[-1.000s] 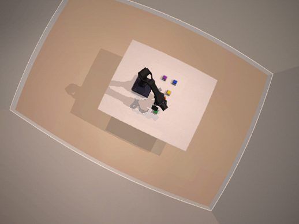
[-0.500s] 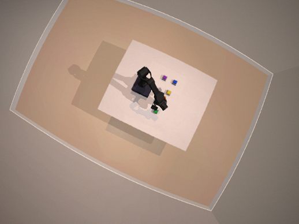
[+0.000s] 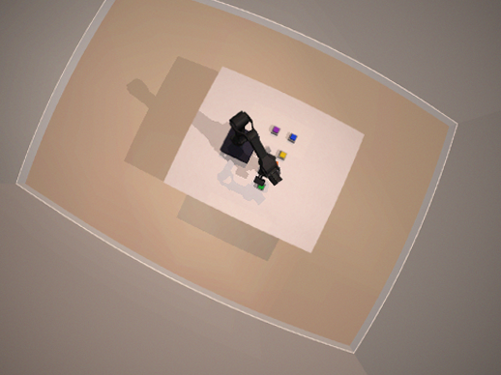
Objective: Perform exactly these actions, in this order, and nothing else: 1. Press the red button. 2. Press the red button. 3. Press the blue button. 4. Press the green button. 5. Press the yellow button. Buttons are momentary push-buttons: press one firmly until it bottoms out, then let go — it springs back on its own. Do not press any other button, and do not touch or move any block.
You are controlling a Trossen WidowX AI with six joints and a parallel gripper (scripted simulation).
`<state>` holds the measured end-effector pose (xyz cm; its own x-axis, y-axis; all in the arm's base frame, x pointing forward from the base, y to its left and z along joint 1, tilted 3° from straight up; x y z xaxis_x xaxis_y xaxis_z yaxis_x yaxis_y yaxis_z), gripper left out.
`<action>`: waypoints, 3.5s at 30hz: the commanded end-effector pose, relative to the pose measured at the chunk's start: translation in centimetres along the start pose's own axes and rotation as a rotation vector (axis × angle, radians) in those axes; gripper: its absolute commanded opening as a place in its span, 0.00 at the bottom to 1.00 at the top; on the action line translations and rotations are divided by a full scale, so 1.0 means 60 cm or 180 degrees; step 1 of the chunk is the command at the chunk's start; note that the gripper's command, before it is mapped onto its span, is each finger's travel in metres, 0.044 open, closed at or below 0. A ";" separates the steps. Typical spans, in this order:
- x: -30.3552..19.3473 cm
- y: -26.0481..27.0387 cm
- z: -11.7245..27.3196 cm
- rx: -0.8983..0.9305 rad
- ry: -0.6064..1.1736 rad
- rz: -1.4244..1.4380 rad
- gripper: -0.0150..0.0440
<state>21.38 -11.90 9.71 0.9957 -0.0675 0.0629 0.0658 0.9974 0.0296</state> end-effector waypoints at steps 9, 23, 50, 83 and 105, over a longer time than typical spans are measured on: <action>-0.006 0.002 -0.036 0.0011 0.0045 -0.0005 0.29; -0.007 0.002 -0.040 0.0011 0.0045 -0.0005 0.29; -0.001 0.004 0.119 0.0010 0.0045 0.0005 0.29; 0.136 0.472 0.089 0.0085 0.0021 0.0001 0.29; 0.134 0.474 -0.012 0.0087 0.0025 -0.0008 0.29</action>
<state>31.48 16.03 11.11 0.9958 -0.0646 0.0653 0.0603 0.9960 0.0652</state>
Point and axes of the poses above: the point midway between the two fingers, 35 mm back from their tips, its own z axis back along the fingers, its own y axis across the jaws, x = y × z, the point moved 6 cm from there along z, back along the fingers
